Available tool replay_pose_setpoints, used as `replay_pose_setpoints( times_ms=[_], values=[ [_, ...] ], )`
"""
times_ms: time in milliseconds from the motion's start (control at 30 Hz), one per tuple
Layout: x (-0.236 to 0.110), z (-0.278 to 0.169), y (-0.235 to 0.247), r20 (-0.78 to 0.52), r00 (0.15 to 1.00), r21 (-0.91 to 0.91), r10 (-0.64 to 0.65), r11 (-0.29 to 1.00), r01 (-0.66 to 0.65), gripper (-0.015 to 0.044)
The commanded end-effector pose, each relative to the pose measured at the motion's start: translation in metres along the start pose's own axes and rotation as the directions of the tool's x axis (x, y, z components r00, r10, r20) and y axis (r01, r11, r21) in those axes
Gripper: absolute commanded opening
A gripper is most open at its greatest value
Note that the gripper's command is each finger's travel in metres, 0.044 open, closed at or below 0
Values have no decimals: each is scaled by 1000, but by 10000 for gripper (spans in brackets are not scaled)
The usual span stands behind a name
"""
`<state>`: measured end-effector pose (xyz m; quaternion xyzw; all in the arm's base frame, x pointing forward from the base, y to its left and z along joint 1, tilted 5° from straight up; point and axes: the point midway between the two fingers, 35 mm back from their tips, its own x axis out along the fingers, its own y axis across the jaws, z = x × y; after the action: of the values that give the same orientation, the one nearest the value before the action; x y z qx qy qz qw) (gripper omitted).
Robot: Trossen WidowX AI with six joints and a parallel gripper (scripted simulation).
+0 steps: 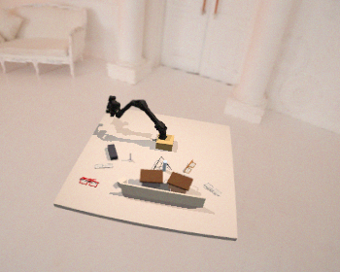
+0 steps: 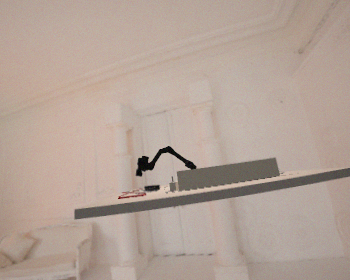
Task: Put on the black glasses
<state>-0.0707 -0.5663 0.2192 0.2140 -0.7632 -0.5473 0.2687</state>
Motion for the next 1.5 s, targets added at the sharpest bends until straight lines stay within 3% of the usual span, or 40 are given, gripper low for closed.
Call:
replay_pose_setpoints(
  times_ms=[0, 233, 433, 567, 700, 900, 1033, 1167, 1333, 1467],
  values=[
    [-53, -49, -13, -171, 979, -372, -108, 927, 37, 200],
    [-142, -104, -28, -387, 884, -764, -262, 628, -148, 200],
    [-226, -132, -38, -533, 748, -845, -396, 287, -450, 200],
    [-287, -141, -43, -606, 631, -739, -484, 49, -672, 200],
    [-346, -142, -46, -654, 505, -506, -563, -171, -846, 200],
    [-426, -125, -47, -676, 309, -45, -669, -381, -924, 200],
    [-479, -105, -48, -655, 180, 281, -734, -458, -843, 200],
    [-530, -77, -48, -609, 61, 580, -791, -496, -646, 200],
    [-589, -32, -45, -514, -75, 838, -854, -482, -254, 200],
    [-626, 10, -41, -419, -159, 893, -894, -438, 107, 200]
  ],
)
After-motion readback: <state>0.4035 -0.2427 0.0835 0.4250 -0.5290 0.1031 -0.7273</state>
